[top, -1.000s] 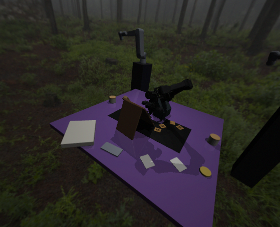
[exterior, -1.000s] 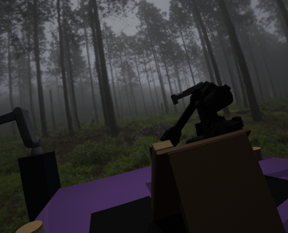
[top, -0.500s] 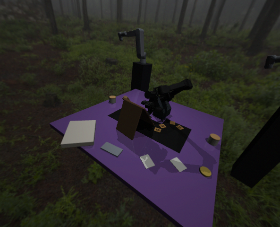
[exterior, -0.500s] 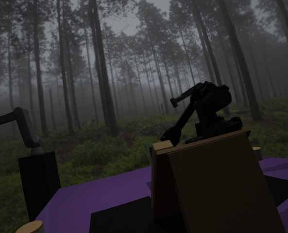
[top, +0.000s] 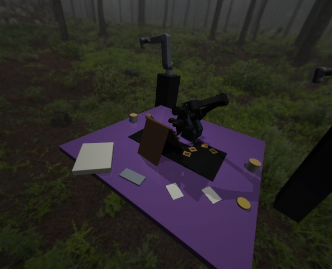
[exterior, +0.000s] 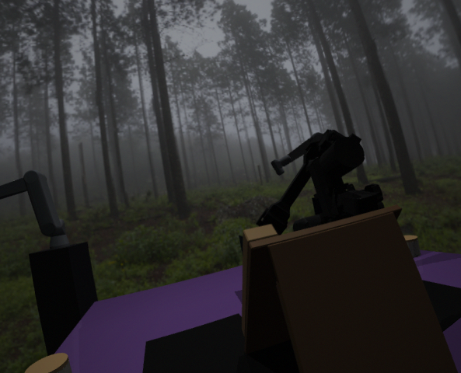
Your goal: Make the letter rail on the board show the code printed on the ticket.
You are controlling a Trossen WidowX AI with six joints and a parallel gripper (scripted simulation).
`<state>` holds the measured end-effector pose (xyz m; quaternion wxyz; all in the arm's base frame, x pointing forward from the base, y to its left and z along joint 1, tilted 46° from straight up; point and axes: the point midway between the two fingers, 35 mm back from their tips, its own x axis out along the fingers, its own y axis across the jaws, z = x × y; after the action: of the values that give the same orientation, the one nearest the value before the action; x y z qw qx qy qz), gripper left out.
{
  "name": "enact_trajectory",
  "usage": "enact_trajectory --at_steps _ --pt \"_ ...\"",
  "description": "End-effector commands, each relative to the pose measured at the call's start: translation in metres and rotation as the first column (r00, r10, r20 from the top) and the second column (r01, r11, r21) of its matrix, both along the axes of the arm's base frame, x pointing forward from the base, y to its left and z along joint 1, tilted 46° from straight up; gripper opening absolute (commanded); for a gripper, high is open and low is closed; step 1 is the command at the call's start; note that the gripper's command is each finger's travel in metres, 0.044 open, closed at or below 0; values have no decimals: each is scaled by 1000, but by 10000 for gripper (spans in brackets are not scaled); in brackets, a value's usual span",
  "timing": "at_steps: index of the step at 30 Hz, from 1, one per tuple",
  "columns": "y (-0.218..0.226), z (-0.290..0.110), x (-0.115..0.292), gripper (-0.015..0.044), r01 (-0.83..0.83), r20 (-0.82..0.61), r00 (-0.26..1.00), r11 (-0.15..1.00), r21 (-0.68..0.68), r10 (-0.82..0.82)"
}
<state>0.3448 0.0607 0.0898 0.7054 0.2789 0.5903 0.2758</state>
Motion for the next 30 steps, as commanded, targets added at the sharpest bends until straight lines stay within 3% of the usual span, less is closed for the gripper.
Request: enact_trajectory --at_steps 1,14,22,30 --pt "-4 4 -5 0 1 4 1000 1000 -4 -1" --pt "-10 9 -14 0 1 3 1000 1000 -4 -1" --pt "-86 6 -39 210 191 169 965 979 76 -201" --pt "-156 2 -92 420 415 393 811 900 135 -433"
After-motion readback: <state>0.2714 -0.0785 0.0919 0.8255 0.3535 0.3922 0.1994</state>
